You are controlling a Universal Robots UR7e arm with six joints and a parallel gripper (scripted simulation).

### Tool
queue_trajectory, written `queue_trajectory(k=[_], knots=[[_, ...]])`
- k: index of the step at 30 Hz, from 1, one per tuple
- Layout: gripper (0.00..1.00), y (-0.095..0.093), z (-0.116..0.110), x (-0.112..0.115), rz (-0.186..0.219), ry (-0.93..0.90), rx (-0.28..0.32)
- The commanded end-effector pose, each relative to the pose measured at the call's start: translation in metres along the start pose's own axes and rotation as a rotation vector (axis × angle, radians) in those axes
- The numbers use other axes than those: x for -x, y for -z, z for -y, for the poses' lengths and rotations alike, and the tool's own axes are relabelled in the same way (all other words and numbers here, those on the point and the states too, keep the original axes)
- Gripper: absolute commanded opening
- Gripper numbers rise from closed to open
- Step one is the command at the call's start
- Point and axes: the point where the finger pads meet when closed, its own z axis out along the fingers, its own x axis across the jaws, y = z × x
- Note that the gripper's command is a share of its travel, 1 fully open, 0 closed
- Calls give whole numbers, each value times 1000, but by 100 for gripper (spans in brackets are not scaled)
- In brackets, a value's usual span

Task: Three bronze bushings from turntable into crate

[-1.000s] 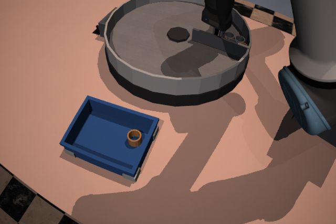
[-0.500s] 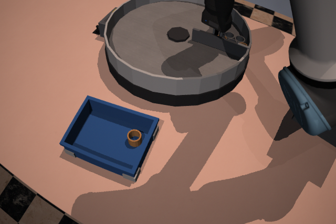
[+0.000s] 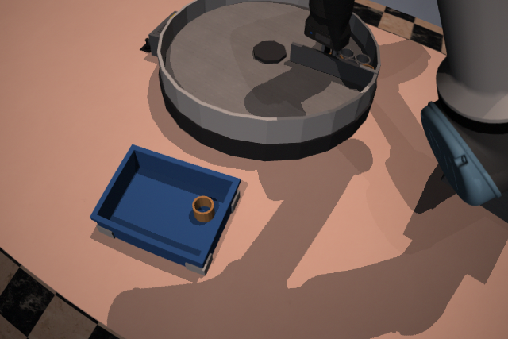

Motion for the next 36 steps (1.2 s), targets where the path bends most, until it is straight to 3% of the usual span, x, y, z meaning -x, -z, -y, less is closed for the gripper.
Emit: queue_trajectory(k=[1,36], knots=[[40,-1,0,0,1,0,-1],[40,-10,0,0,1,0,-1]])
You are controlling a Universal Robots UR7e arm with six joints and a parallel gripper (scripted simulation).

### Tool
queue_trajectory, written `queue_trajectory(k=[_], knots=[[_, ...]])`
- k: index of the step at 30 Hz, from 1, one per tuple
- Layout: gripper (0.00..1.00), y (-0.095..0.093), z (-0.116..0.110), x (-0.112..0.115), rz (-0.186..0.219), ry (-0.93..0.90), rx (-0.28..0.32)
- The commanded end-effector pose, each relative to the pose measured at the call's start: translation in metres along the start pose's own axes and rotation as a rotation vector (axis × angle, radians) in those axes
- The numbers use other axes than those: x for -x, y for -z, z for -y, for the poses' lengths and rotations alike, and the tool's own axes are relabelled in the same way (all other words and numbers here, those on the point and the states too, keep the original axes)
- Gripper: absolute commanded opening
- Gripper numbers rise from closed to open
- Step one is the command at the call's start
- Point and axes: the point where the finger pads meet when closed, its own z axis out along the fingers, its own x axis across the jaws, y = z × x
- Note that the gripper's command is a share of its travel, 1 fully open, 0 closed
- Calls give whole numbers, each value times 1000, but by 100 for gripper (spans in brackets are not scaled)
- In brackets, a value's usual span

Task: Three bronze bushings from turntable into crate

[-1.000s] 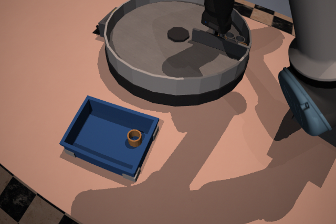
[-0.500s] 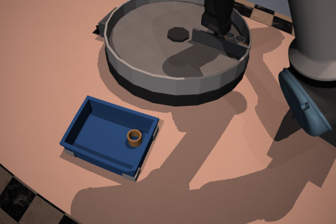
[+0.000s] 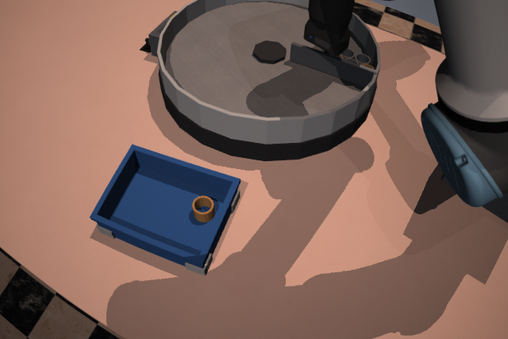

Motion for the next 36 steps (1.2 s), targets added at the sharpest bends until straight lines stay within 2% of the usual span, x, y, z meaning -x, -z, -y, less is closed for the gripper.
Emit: queue_trajectory(k=[1,25,26,36], knots=[[40,0,0,0,1,0,-1],[40,0,0,1,1,0,-1],[0,0,0,1,1,0,-1],[0,0,0,1,1,0,-1]])
